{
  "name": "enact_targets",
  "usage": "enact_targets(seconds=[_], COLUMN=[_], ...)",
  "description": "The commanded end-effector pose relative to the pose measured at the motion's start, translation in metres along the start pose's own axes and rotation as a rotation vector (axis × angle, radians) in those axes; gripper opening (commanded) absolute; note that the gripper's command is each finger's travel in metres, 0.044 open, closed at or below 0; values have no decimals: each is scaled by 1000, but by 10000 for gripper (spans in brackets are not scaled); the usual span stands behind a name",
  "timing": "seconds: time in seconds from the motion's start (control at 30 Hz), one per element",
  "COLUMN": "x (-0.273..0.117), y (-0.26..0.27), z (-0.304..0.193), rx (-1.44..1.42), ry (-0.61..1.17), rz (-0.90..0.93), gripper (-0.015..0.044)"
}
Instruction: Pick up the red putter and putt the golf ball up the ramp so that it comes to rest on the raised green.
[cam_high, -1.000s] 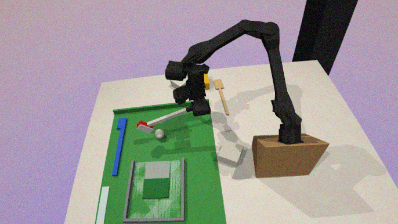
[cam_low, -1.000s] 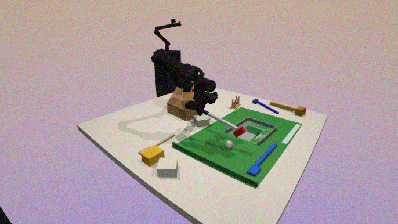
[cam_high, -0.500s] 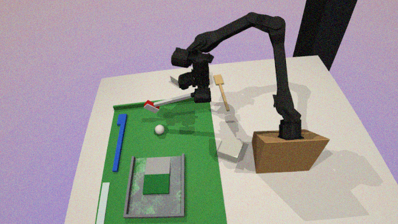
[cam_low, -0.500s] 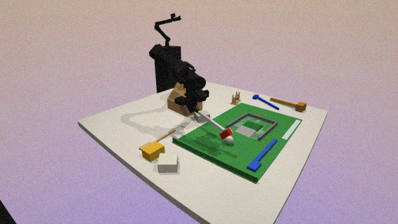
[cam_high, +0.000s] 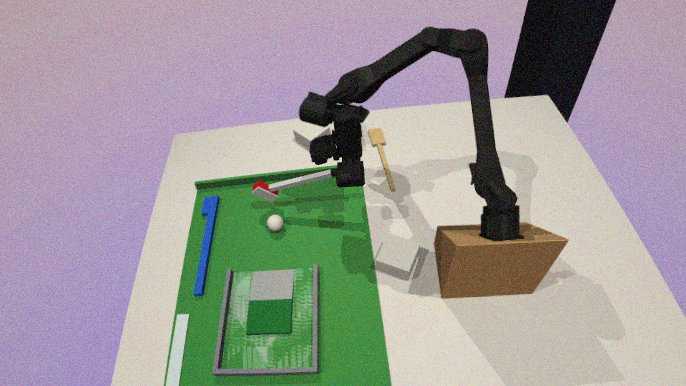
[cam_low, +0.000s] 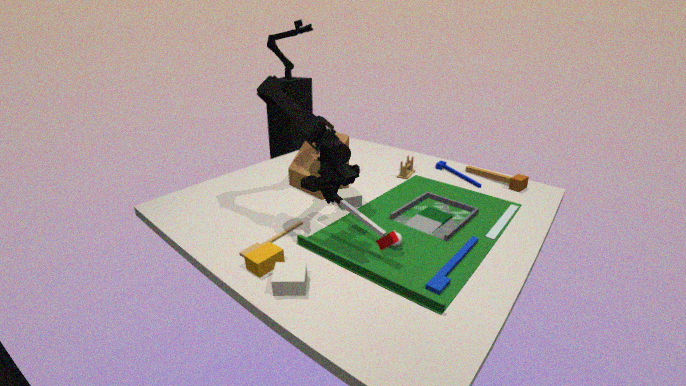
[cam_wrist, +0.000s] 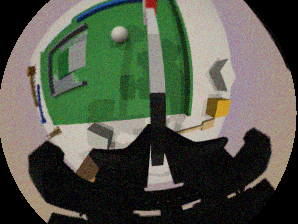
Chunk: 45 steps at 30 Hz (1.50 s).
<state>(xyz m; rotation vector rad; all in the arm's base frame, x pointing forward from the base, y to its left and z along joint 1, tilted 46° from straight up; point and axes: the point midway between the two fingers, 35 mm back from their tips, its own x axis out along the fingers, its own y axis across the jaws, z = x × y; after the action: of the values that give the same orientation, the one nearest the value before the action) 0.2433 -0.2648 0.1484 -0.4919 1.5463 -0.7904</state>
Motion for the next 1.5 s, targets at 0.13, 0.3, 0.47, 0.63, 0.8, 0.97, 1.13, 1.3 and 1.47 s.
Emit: enact_targets(seconds=[0.13,0.3,0.47,0.63,0.8,0.97,1.13,1.3,1.47], x=[13,21,28,26,26,27,28,28,28], y=[3,3,3,0,0,-5,-25,-28,-28], z=[0,0,-1,-1,-1,-1,0,0,0], rx=[-8,-8,-8,-1,-1,-2,-7,-7,-7], ry=[-1,-1,-1,4,4,3,-1,-2,-2], rz=[6,6,5,-1,-1,0,3,3,3], gripper=[0,0,0,0,0,0,0,0,0])
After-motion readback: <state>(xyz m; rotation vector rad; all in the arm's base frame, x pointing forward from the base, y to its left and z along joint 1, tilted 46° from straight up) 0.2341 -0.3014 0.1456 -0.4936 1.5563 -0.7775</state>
